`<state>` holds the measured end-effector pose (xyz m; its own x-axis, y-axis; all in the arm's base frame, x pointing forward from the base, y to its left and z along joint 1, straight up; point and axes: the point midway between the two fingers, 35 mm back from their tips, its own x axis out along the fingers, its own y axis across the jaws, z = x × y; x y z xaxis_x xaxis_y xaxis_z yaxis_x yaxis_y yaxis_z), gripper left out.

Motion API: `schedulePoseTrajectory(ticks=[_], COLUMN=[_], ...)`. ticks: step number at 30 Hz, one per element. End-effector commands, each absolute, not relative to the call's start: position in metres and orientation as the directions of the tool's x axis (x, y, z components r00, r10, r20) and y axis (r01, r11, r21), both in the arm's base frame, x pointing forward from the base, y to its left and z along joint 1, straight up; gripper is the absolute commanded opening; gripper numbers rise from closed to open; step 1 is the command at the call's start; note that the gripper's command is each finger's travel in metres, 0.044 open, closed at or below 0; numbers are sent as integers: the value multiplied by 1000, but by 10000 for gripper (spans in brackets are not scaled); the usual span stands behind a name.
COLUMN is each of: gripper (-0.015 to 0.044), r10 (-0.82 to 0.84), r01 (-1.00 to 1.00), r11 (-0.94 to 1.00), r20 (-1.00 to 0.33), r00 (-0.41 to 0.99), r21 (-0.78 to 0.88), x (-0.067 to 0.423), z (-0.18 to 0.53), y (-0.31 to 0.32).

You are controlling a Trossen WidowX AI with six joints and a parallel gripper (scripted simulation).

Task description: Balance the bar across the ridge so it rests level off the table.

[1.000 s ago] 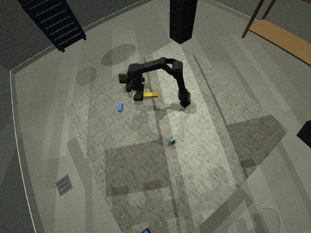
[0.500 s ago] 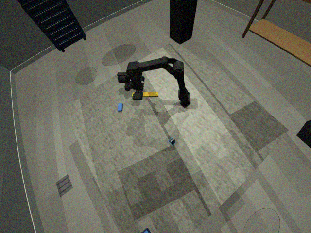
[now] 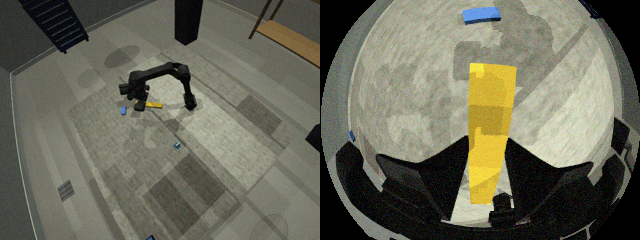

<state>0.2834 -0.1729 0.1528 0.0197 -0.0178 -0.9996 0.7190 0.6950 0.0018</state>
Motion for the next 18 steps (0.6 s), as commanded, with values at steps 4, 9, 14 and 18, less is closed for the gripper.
schedulePoseTrajectory(ticks=[4, 9, 14, 18], gripper=[0, 0, 0, 0], r10=[-12, -10, -9, -8], r01=[763, 789, 815, 834], r11=[647, 614, 580, 552], r20=[-1000, -1000, -1000, -1000], r00=[24, 24, 25, 25], r21=[10, 13, 15, 17], x=[297, 306, 313, 317], z=[154, 154, 154, 154], y=[-147, -128, -110, -95])
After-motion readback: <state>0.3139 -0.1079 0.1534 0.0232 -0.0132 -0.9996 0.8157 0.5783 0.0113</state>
